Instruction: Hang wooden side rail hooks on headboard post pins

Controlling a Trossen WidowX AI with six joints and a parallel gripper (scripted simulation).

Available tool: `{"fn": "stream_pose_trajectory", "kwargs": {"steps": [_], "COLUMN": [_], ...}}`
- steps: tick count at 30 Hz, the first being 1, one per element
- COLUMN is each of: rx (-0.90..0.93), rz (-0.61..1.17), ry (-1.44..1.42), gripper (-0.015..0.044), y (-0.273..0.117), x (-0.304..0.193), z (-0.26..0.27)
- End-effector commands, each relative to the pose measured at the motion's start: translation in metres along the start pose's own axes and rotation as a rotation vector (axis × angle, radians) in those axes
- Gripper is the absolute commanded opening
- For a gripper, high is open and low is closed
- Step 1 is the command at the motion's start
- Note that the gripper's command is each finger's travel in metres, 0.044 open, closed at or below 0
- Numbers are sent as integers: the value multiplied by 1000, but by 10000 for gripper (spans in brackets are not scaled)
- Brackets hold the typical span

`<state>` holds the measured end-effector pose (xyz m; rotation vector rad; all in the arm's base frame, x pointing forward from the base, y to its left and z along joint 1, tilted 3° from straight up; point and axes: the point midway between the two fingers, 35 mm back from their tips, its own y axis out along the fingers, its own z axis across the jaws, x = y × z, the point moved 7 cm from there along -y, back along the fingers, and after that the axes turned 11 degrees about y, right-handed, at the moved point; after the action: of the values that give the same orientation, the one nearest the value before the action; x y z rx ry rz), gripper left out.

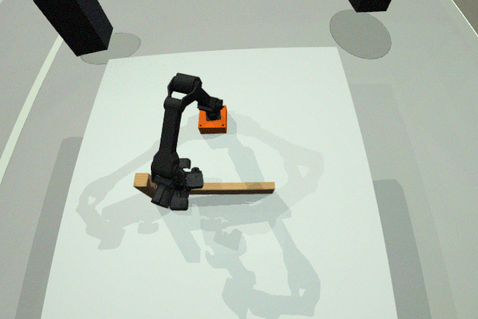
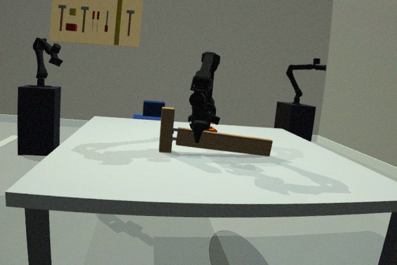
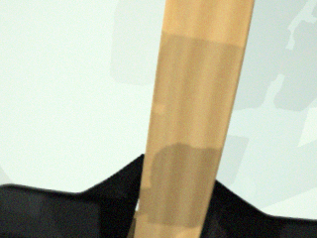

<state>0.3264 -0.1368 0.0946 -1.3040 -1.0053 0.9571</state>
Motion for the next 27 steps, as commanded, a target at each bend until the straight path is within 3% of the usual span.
{"fn": "stream_pose_trajectory", "kwargs": {"steps": [1,27], "rx": [-5,-5], "rz": [5,6], "ry": [-1,-1], "gripper": [0,0], "y": [-1,-3], "x": [-2,-4], "z": [-1,-2]}}
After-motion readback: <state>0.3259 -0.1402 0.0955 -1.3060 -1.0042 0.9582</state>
